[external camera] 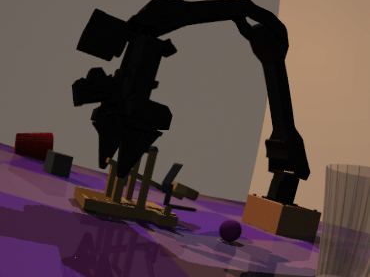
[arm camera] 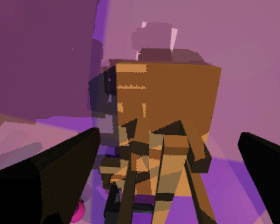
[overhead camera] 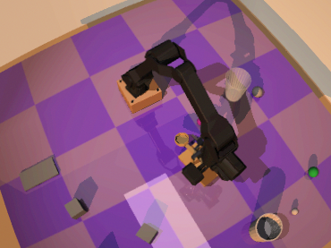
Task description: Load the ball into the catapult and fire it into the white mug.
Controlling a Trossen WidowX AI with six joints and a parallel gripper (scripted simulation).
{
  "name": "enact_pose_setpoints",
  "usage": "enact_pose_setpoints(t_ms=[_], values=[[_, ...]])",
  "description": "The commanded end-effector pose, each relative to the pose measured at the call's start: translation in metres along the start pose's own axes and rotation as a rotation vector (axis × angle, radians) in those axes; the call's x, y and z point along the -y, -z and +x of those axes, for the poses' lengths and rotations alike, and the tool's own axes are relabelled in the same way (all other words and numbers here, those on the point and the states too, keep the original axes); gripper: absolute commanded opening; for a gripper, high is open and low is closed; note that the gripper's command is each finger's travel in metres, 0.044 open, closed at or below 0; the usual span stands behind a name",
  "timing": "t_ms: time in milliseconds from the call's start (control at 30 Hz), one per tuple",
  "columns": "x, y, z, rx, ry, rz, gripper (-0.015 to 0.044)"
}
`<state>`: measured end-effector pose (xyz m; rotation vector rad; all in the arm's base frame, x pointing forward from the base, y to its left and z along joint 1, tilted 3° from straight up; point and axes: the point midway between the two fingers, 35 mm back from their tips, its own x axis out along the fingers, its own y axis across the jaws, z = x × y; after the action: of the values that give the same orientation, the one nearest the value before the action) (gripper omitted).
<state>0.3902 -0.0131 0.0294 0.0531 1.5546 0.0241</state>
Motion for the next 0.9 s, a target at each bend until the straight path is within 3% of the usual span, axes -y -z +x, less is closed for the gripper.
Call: enact_pose_setpoints(t_ms=[0,467,833,867], values=[[0.0,0.002,0.01,-0.009,0.0,0.007,0.044],[0.0,0.003,0.025,-0.01,0.0,0.007,0.044],[0.0,0.002,0.022,-0.004,0.0,0.0,0.0151],[0.0,0.002,0.022,-0.004,0.0,0.0,0.0145]])
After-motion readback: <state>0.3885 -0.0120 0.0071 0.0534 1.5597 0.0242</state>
